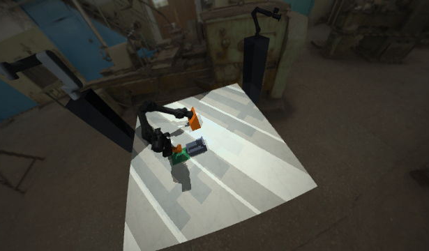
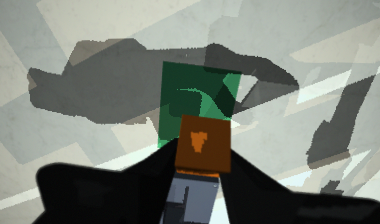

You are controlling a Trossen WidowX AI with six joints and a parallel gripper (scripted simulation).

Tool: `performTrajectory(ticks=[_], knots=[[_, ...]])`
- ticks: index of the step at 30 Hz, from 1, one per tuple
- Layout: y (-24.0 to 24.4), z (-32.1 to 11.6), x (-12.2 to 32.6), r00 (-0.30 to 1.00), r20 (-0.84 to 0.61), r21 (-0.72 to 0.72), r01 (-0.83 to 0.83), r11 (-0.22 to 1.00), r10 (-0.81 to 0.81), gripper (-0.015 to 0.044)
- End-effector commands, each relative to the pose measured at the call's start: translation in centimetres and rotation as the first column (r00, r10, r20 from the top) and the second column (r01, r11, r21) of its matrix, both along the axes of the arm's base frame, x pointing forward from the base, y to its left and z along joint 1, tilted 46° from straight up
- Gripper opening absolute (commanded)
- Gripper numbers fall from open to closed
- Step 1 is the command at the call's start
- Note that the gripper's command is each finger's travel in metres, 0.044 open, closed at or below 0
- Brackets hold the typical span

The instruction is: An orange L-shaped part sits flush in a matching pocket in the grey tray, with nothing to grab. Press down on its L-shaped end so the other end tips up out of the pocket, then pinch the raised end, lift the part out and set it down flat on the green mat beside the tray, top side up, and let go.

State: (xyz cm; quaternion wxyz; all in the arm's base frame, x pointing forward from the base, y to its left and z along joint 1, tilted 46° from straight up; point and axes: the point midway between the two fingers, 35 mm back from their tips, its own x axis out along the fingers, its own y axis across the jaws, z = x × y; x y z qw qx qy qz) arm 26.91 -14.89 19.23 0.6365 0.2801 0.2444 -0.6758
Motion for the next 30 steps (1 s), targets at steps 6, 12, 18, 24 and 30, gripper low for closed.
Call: performTrajectory(ticks=[6, 12, 18, 24, 30], knots=[[-1.0, -1.0, -0.2, 1.000, -0.004, 0.000, -0.004, 1.000, 0.004, 0.0000], [-1.7, -1.7, -0.2, 1.000, -0.004, -0.001, -0.004, 1.000, 0.004, 0.0000], [-2.4, -2.3, -0.3, 1.000, -0.004, -0.001, -0.004, 1.000, 0.004, 0.0000], [-3.1, -3.0, -0.3, 1.000, -0.004, -0.002, -0.004, 1.000, 0.004, 0.0000], [-3.8, -3.6, -0.3, 1.000, -0.004, -0.003, -0.004, 1.000, 0.004, 0.0000]])
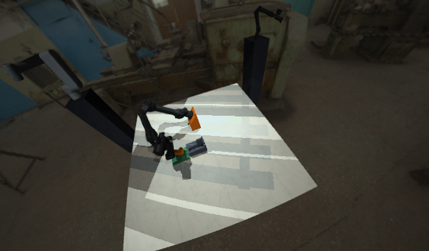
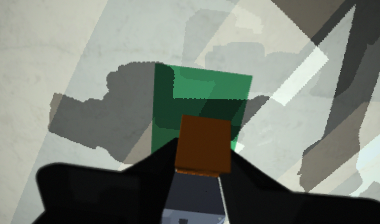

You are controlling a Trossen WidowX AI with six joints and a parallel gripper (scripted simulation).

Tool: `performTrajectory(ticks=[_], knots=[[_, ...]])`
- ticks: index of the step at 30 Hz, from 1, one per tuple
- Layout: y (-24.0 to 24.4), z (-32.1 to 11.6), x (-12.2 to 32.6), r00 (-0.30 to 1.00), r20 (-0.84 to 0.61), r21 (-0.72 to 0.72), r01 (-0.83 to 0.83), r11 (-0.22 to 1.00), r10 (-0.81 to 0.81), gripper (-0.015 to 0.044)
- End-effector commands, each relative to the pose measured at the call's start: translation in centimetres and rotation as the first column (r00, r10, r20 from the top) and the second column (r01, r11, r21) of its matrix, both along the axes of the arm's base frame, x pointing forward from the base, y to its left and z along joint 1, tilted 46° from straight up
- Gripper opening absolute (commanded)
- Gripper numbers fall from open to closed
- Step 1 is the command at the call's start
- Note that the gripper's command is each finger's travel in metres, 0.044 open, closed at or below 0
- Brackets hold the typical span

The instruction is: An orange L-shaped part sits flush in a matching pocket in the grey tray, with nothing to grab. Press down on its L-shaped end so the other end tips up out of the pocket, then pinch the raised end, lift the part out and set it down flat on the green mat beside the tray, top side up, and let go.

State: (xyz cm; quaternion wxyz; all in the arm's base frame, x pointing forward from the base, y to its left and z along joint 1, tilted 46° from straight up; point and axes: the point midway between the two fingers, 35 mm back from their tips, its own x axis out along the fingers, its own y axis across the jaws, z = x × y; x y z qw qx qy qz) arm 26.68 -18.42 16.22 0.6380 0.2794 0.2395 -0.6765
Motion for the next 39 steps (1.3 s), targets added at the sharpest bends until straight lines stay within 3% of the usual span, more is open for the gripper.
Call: performTrajectory(ticks=[1, 31, 39], knots=[[-0.35, -0.69, -0.11, 1.000, -0.009, 0.006, -0.005, 1.000, 0.005, 0.0000], [-1.26, -1.36, -0.23, 1.000, -0.006, 0.000, 0.000, 1.000, 0.000, 0.0000], [-1.26, -1.36, -0.23, 1.000, -0.006, 0.000, 0.000, 1.000, 0.000, 0.0210]])
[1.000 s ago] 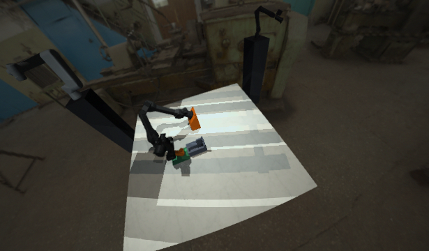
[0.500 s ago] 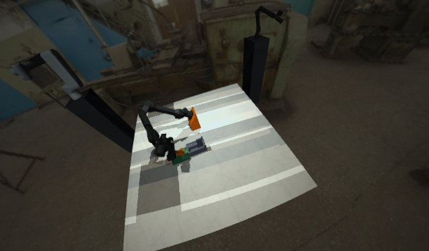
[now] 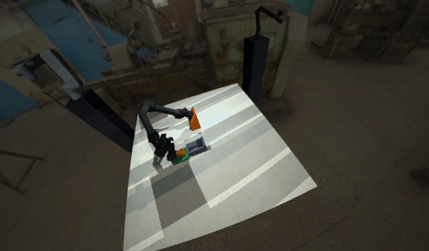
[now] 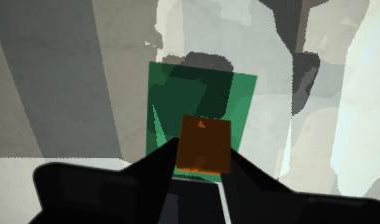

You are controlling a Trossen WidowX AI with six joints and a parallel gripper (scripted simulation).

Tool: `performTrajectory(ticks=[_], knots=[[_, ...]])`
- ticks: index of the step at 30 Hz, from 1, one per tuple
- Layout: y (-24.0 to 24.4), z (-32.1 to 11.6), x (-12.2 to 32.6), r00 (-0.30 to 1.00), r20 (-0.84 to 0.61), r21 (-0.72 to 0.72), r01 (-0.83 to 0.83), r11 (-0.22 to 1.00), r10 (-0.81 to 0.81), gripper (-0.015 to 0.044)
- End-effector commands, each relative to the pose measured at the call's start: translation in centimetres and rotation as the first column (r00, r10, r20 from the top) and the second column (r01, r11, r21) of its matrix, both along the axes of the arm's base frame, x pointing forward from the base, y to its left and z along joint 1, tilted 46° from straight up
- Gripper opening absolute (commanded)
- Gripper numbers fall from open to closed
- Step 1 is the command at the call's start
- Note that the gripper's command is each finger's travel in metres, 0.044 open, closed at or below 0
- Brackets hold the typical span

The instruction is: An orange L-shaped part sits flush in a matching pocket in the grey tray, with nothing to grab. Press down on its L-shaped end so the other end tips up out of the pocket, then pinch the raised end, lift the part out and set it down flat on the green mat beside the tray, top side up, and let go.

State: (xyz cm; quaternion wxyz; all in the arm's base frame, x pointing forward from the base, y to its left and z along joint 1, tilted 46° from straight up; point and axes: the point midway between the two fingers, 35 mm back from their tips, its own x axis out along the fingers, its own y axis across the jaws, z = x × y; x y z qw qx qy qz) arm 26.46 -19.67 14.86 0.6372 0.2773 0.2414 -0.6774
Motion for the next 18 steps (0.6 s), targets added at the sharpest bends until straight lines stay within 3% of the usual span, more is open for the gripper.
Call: performTrajectory(ticks=[1, 7, 11, 18], knots=[[0.0, 0.0, 0.0, 1.000, 0.000, 0.000, 0.000, 1.000, 0.000, 0.0236], [3.5, 3.0, 0.6, 1.000, -0.001, 0.012, -0.002, 1.000, 0.002, 0.0394], [6.5, 5.8, 0.4, 1.000, -0.005, 0.011, -0.005, 1.000, 0.005, 0.0400], [6.4, 5.5, 0.5, 1.000, -0.004, 0.015, -0.016, 1.000, 0.016, 0.0400]])
